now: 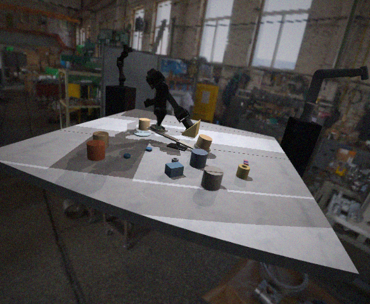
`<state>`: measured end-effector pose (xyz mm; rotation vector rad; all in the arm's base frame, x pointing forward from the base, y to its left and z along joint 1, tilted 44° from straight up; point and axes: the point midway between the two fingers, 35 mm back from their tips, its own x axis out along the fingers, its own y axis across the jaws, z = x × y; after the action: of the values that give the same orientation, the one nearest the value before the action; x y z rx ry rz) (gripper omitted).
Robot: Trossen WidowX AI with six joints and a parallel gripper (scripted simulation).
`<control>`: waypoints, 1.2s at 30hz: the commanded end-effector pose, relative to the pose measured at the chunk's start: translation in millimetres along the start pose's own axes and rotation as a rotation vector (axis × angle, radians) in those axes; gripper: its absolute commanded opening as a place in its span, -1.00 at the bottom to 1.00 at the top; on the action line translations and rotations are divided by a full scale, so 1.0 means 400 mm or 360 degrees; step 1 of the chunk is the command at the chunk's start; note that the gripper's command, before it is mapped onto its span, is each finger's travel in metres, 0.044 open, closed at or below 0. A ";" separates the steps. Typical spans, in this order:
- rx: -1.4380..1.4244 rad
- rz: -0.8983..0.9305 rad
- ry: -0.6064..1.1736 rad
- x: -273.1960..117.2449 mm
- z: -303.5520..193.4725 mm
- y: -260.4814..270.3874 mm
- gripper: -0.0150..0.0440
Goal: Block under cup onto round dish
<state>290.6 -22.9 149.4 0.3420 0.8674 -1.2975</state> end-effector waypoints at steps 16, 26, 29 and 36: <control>-0.0009 -0.0010 -0.0006 0.045 0.001 -0.005 -0.03; -0.0023 0.0063 -0.0013 -0.019 0.002 0.000 -0.49; -0.0036 0.0125 -0.0016 -0.074 0.002 -0.001 -0.49; -0.0066 0.0253 -0.0016 -0.187 -0.002 -0.016 -0.49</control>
<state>286.5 17.8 192.5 0.3484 0.8450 -1.1564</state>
